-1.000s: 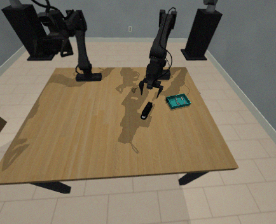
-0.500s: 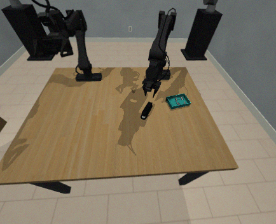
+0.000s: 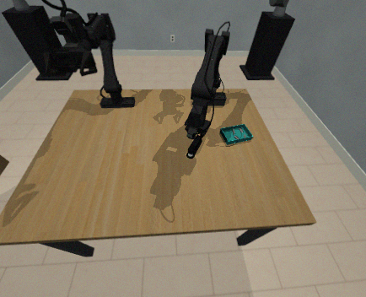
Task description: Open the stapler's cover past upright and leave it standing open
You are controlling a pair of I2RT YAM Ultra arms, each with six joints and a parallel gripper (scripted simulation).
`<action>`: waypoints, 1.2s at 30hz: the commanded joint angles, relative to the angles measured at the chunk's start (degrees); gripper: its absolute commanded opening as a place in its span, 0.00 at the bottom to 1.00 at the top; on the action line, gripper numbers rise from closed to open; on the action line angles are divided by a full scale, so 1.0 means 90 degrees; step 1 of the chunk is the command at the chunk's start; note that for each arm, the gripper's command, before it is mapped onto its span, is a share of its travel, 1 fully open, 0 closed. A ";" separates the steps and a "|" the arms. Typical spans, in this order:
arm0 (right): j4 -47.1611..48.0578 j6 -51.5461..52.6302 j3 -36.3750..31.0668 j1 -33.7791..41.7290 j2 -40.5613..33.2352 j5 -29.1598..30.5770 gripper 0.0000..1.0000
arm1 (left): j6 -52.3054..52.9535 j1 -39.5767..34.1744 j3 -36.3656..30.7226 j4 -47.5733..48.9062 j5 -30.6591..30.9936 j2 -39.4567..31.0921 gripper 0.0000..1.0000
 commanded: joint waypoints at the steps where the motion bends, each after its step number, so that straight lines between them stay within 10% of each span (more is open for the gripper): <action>1: -0.0008 -0.0018 0.0174 0.0042 0.0036 0.0051 1.00 | 0.0181 0.0066 0.0448 -0.0506 0.0091 0.0226 0.50; 36: -0.0008 -0.0018 0.0174 0.0042 0.0036 0.0051 1.00 | 0.0186 0.0065 -0.0048 0.0389 0.0086 0.0629 0.50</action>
